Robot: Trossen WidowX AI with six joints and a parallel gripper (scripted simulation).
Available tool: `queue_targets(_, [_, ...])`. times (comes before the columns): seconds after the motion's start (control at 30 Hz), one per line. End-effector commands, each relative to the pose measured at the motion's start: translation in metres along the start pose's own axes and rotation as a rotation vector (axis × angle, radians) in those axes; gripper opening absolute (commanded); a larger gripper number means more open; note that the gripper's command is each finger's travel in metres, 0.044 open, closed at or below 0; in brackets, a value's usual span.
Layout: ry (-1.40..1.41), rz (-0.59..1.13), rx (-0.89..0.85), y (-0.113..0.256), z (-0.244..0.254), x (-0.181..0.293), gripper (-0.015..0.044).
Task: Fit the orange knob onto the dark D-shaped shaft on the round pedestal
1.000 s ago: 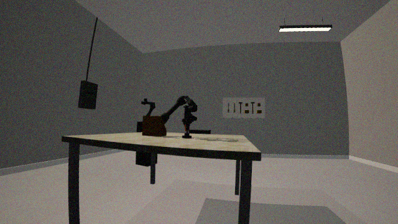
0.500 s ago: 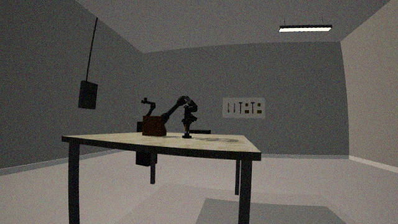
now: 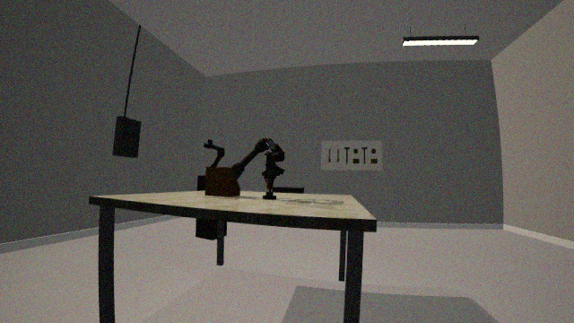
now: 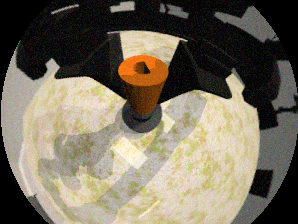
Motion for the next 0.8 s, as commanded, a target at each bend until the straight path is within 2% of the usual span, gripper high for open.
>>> queue_targets(0.0, [0.005,-0.003,0.002,0.0033,-0.0006,-0.0004,0.0])
queue_targets(0.27, [0.215,-0.003,0.002,0.0011,-0.0013,0.0015,0.0])
queue_targets(0.77, [0.215,-0.003,0.002,-0.0014,-0.0004,-0.0002,0.0])
Point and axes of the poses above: the point midway between the two fingers, 35 mm back from their tips, its own y axis back along the fingers, its own z axis across the jaws, x = y × z, the point moved 4 cm from there along y, back along the fingers, and after that the axes turned 3 degrees about y, right-handed, at the moved point
